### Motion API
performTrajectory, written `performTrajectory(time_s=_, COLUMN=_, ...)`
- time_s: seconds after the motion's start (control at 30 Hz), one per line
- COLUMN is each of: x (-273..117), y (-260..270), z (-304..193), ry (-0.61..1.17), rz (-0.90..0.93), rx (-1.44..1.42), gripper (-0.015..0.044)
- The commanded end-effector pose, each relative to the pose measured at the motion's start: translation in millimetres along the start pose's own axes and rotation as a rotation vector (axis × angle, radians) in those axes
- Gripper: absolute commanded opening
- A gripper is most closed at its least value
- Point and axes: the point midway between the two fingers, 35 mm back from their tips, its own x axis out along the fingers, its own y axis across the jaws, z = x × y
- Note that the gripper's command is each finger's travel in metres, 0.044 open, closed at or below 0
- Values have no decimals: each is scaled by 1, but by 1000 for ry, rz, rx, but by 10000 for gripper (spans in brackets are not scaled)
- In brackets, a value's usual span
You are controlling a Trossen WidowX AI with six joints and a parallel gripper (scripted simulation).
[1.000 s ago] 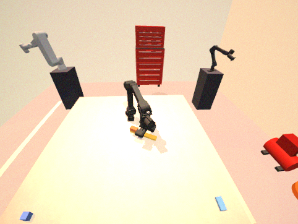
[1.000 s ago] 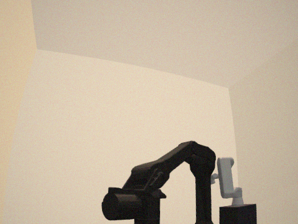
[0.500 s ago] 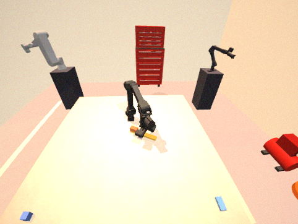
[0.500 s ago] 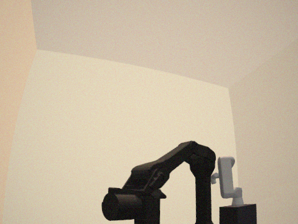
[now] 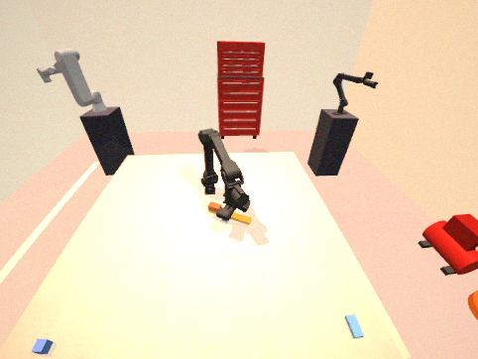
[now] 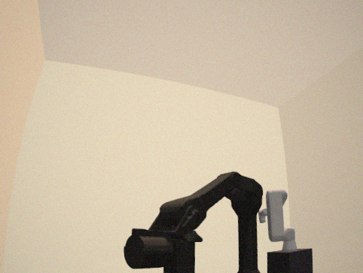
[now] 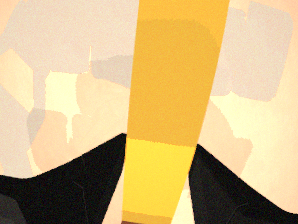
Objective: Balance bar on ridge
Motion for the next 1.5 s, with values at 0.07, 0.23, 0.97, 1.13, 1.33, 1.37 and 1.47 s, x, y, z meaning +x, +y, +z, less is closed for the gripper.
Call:
performTrajectory(time_s=0.07, x=0, y=0, z=0, ry=0, rz=0, rx=0, gripper=171)
performTrajectory(time_s=0.23, x=0, y=0, z=0, ry=0, rz=0, rx=0, gripper=172)
performTrajectory(time_s=0.97, x=0, y=0, z=0, ry=0, rz=0, rx=0, gripper=211)
performTrajectory(time_s=1.13, x=0, y=0, z=0, ry=0, rz=0, rx=0, gripper=342)
performTrajectory(time_s=1.33, x=0, y=0, z=0, ry=0, rz=0, rx=0, gripper=440)
performTrajectory(time_s=1.37, x=-2, y=0, z=0, ry=0, rz=0, rx=0, gripper=440)
performTrajectory(time_s=1.47, x=-30, y=-3, z=3, ry=0, rz=0, rx=0, gripper=440)
